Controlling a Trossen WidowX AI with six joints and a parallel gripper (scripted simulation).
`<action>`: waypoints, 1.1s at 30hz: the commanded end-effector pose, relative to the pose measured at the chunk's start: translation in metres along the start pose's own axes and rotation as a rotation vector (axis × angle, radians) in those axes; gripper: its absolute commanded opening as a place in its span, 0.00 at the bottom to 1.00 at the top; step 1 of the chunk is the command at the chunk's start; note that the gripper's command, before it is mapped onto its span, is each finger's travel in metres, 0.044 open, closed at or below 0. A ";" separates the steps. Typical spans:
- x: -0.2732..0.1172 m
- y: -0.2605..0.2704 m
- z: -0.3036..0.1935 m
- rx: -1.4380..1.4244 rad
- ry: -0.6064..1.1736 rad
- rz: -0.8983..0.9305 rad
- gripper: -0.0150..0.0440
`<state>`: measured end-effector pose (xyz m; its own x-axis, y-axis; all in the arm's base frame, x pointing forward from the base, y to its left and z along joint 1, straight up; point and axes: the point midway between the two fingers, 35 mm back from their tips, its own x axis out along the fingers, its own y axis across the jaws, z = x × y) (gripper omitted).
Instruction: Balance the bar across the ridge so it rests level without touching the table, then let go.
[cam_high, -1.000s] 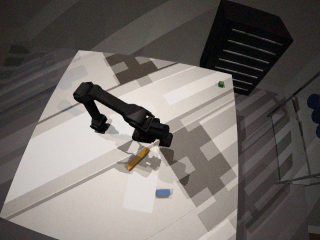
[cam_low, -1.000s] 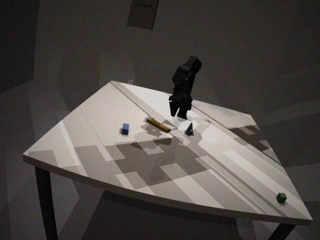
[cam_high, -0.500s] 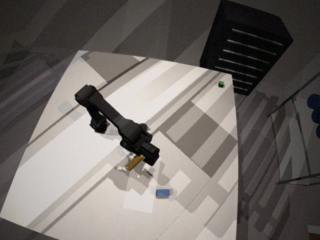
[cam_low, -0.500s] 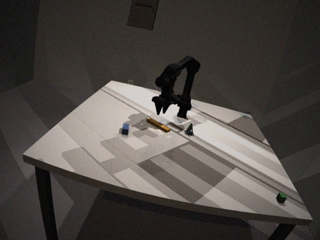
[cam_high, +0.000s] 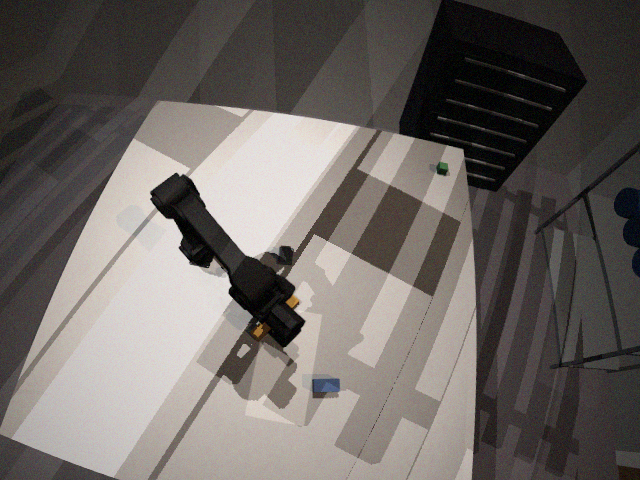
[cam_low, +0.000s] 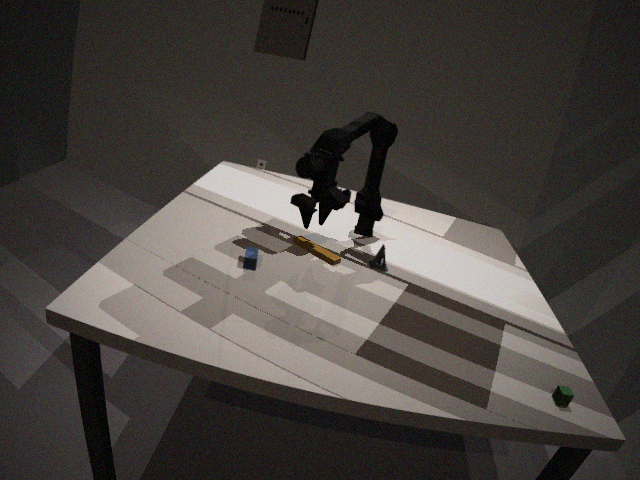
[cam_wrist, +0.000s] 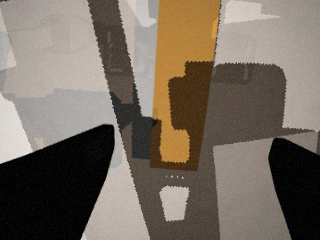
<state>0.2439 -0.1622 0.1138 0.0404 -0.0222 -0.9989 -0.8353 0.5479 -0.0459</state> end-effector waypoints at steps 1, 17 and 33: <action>0.019 0.002 -0.002 0.010 0.004 0.019 0.79; 0.051 0.004 -0.002 0.010 0.004 0.019 0.79; 0.066 0.004 -0.002 0.010 0.004 0.019 0.79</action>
<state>0.2429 -0.1625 0.0495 0.0281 -0.0147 -0.9995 -0.8342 0.5506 -0.0316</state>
